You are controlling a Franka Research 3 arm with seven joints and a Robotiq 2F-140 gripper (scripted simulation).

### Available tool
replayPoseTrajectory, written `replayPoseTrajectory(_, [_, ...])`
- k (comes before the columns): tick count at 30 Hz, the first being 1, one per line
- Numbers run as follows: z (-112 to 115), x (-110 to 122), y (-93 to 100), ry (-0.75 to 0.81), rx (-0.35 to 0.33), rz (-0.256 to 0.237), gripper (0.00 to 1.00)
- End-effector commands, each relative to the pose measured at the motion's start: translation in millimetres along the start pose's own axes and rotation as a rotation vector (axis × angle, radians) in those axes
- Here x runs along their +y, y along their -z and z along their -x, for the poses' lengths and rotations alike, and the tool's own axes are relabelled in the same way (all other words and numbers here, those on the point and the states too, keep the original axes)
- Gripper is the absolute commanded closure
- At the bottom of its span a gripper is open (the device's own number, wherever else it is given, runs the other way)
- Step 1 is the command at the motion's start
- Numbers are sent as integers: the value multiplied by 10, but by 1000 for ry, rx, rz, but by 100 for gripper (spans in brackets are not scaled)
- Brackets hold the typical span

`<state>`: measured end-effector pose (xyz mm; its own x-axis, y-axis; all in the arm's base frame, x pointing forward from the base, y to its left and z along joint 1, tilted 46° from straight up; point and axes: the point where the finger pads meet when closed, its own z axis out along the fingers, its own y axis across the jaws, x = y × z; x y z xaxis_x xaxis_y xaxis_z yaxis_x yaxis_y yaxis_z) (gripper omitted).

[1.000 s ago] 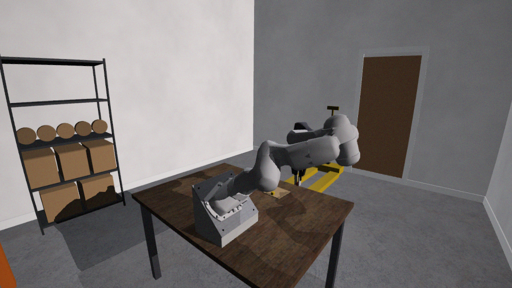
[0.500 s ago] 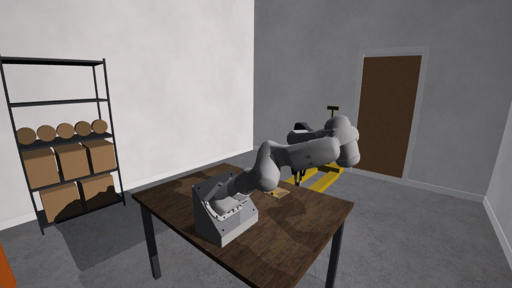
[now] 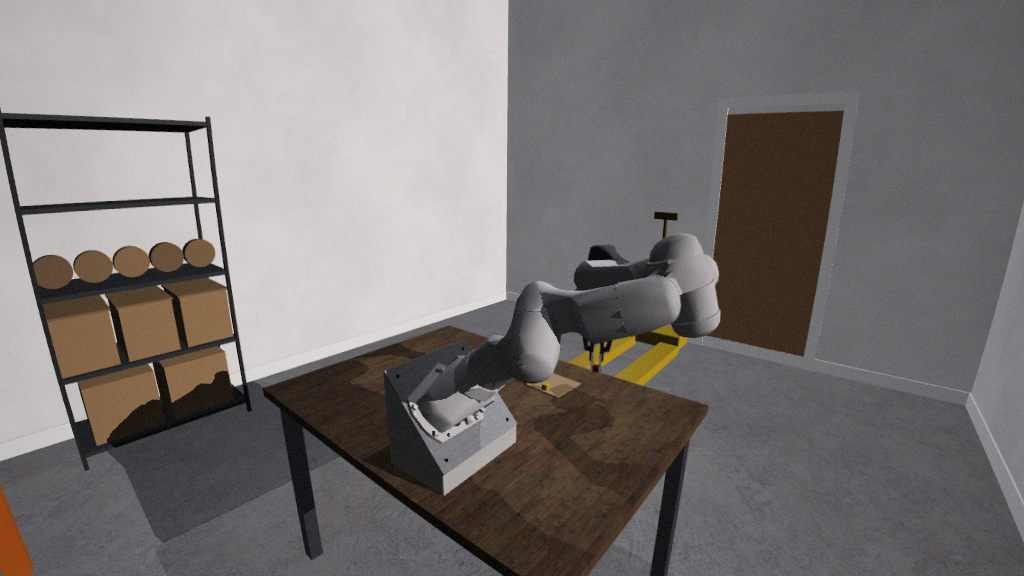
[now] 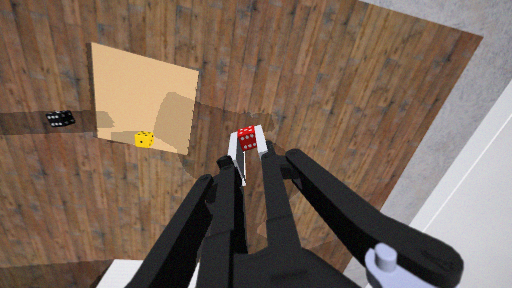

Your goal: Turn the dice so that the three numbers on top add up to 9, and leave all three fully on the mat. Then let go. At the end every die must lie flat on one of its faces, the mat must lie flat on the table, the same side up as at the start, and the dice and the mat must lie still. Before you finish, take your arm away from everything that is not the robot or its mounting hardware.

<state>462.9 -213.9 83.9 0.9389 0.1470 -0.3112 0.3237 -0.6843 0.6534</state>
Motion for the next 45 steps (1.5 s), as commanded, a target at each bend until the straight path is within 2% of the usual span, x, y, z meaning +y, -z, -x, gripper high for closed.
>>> replayPoseTrajectory(1, [7, 23, -10, 174, -5, -4, 91])
replayPoseTrajectory(8, [6, 27, -13, 255, -5, -5, 91])
replayPoseTrajectory(22, [4, 37, -22, 512, -5, -5, 91])
replayPoseTrajectory(25, [4, 38, -22, 516, -5, -5, 91])
replayPoseTrajectory(26, [4, 40, -23, 570, -4, -5, 91])
replayPoseTrajectory(39, [2, 49, -30, 782, -4, -6, 91])
replayPoseTrajectory(42, [2, 50, -31, 790, -4, -6, 91])
replayPoseTrajectory(45, [2, 54, -33, 873, -3, -6, 91])
